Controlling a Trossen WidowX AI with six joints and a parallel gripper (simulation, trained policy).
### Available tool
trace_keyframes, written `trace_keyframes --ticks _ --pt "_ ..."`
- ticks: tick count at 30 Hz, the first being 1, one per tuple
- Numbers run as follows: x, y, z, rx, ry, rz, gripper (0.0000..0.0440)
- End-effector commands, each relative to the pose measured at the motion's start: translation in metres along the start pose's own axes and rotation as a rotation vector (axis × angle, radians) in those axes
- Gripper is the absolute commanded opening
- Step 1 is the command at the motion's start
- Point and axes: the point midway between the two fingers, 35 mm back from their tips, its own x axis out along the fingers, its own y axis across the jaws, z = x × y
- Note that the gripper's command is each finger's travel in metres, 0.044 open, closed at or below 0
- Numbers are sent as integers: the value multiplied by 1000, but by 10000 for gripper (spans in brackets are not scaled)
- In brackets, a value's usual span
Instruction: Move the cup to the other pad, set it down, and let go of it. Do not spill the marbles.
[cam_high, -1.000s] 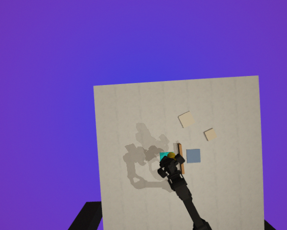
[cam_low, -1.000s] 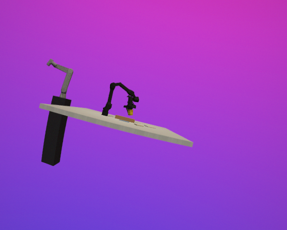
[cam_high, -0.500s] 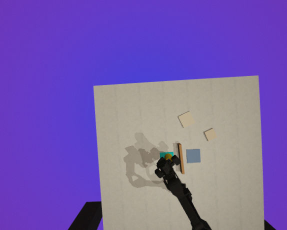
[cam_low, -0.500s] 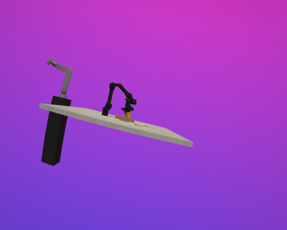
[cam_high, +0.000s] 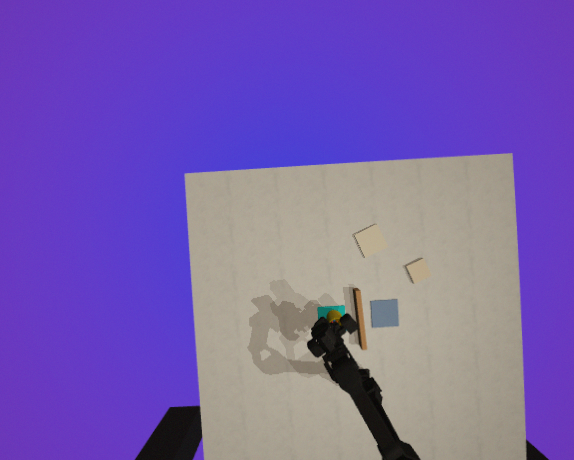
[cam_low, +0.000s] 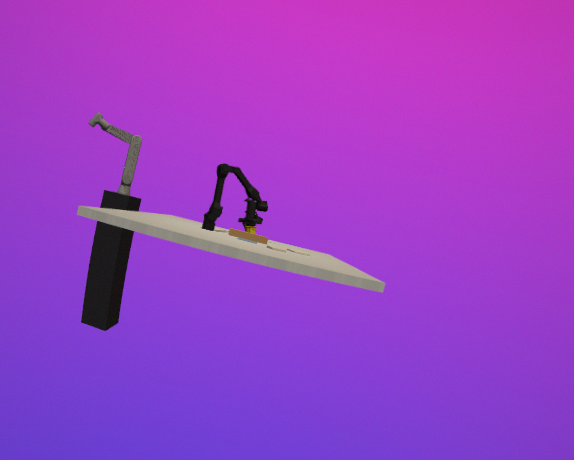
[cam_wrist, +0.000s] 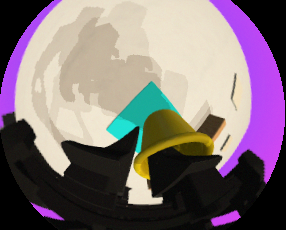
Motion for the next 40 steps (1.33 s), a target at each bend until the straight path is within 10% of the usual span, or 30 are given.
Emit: trace_keyframes --ticks 1,6,40 --pt "0 -1 0 14 -22 -2 71" --pt "-7 -2 8 35 -80 11 166" --pt "-80 -7 7 84 -323 57 341"
